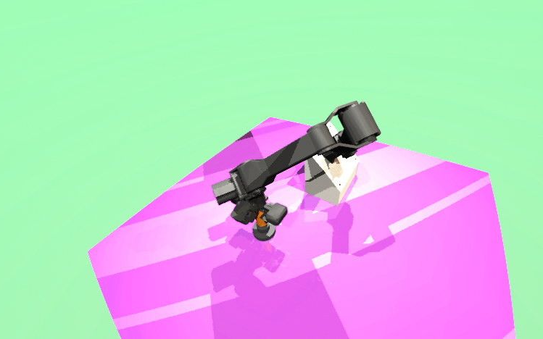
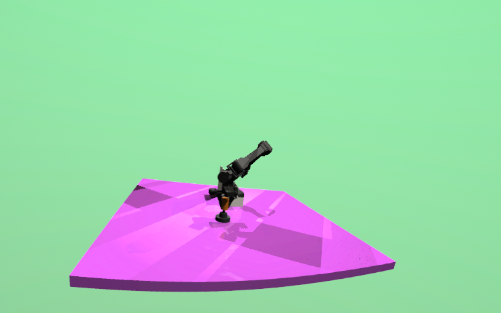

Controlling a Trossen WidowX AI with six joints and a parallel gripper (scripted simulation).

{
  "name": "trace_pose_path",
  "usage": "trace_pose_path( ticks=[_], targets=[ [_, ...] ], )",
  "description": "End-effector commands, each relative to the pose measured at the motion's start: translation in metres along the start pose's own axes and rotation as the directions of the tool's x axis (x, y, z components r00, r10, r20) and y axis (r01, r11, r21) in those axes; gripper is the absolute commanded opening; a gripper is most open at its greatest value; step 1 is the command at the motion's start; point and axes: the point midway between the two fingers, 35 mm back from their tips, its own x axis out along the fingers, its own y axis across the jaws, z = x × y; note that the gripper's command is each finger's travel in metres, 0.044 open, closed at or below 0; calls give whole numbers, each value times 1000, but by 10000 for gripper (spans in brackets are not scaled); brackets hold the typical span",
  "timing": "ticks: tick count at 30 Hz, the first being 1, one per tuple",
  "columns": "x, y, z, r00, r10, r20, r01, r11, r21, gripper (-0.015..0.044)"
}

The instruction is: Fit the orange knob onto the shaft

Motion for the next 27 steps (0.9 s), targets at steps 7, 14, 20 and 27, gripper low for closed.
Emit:
trace_pose_path(
  ticks=[7, 14, 20, 27],
  targets=[
    [0, -2, 1, 1000, 0, 4, 0, 996, -93, 0],
    [0, -1, 2, 1000, 0, 4, 0, 996, -93, 0],
    [0, 0, 2, 1000, 0, 4, 0, 996, -93, 0],
    [1, -1, 0, 1000, 0, 3, 0, 996, -93, 0]
  ],
)
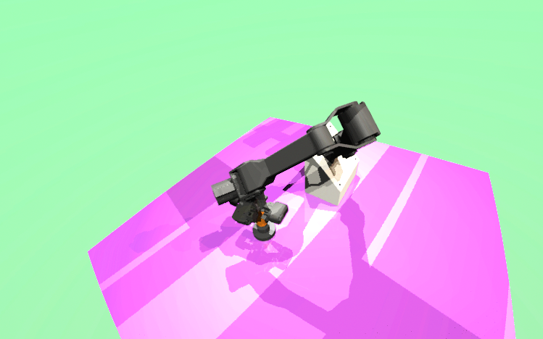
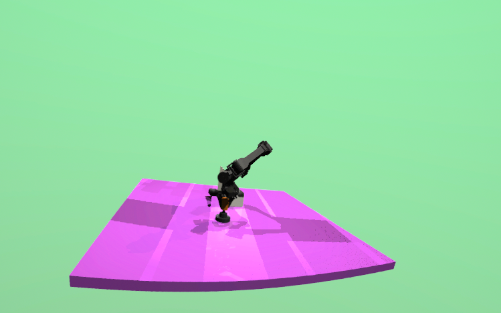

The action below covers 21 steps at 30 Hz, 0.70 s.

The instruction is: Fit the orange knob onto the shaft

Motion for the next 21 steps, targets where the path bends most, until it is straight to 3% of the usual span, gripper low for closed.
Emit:
trace_pose_path(
  ticks=[1, 21],
  targets=[
    [1, 0, 0, 1000, 1, 4, -1, 1000, -5, 0],
    [3, 0, 0, 1000, 1, 4, 0, 998, -59, 0]
  ],
)
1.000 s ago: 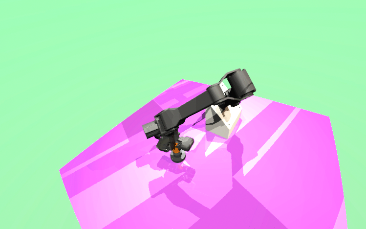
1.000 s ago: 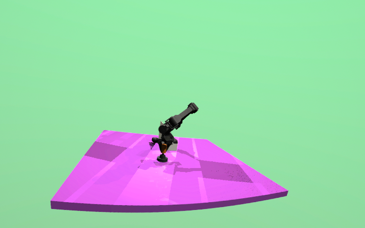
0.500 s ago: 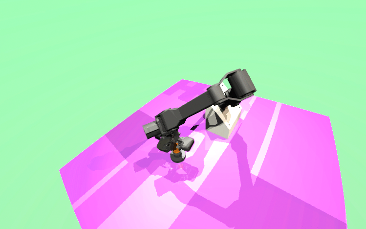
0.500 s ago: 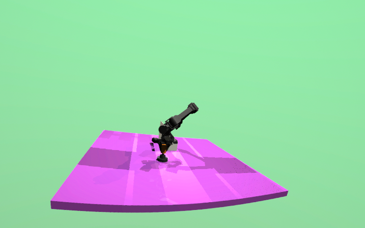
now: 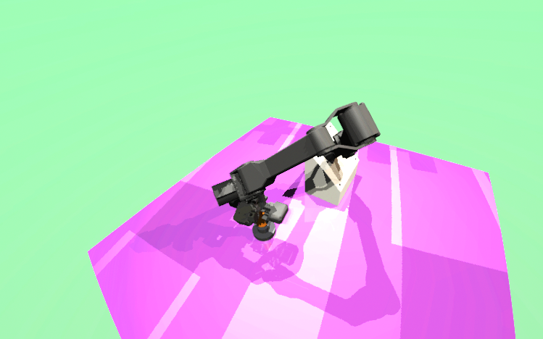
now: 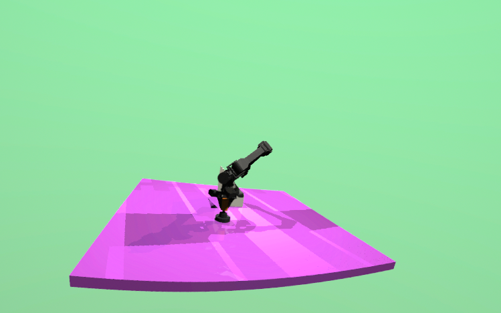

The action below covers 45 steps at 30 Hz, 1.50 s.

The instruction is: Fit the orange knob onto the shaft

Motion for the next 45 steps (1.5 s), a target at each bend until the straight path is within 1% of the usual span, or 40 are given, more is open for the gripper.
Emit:
trace_pose_path(
  ticks=[1, 10, 16, 22, 34, 42, 45],
  targets=[
    [0, 0, 0, 1000, 2, 2, -2, 1000, -7, 0],
    [1, 0, 0, 1000, 2, 2, -2, 997, 79, 0],
    [1, 0, 0, 1000, 2, 2, -2, 1000, 27, 0],
    [2, -1, 2, 1000, 2, 2, -2, 999, 48, 0],
    [16, -1, 1, 1000, 3, 3, -3, 999, 48, 0],
    [15, 0, 1, 1000, 3, -3, -3, 999, 43, 0],
    [15, 0, 1, 1000, 3, -3, -3, 999, 43, 79]
  ],
)
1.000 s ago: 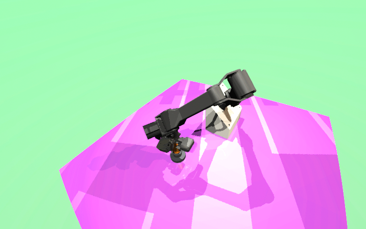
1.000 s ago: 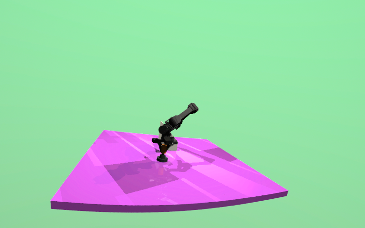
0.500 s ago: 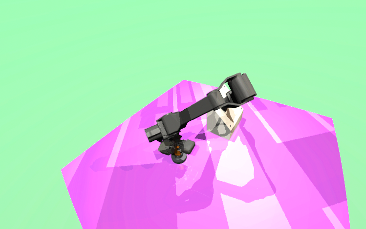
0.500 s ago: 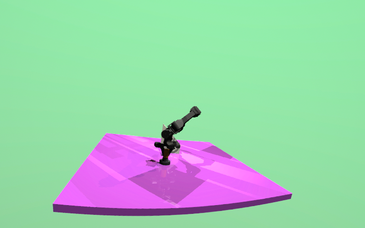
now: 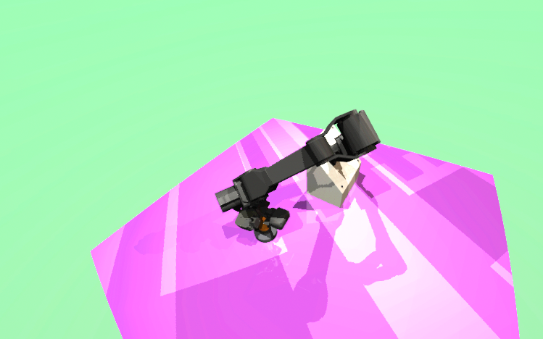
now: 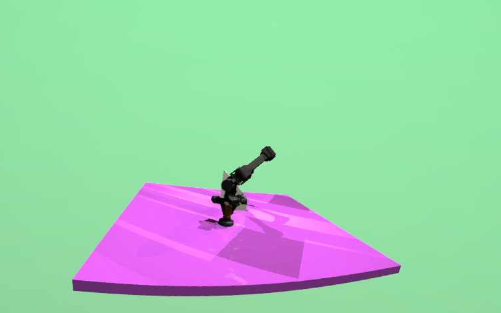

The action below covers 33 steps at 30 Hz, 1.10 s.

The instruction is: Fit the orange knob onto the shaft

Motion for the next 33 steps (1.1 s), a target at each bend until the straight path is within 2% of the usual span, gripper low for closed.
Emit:
trace_pose_path(
  ticks=[1, 14, 22, 28, 33],
  targets=[
    [-1, 0, 0, 1000, 0, 1, 0, 1000, 1, 105],
    [-1, 0, 0, 1000, 0, 1, 0, 1000, 1, 440],
    [-4, -1, 0, 1000, -1, 1, 1, 1000, 1, 440],
    [-94, -1, 0, 1000, -5, 0, 5, 1000, 2, 440],
    [-97, -4, 2, 1000, -4, 0, 4, 1000, 1, 440]
  ],
)
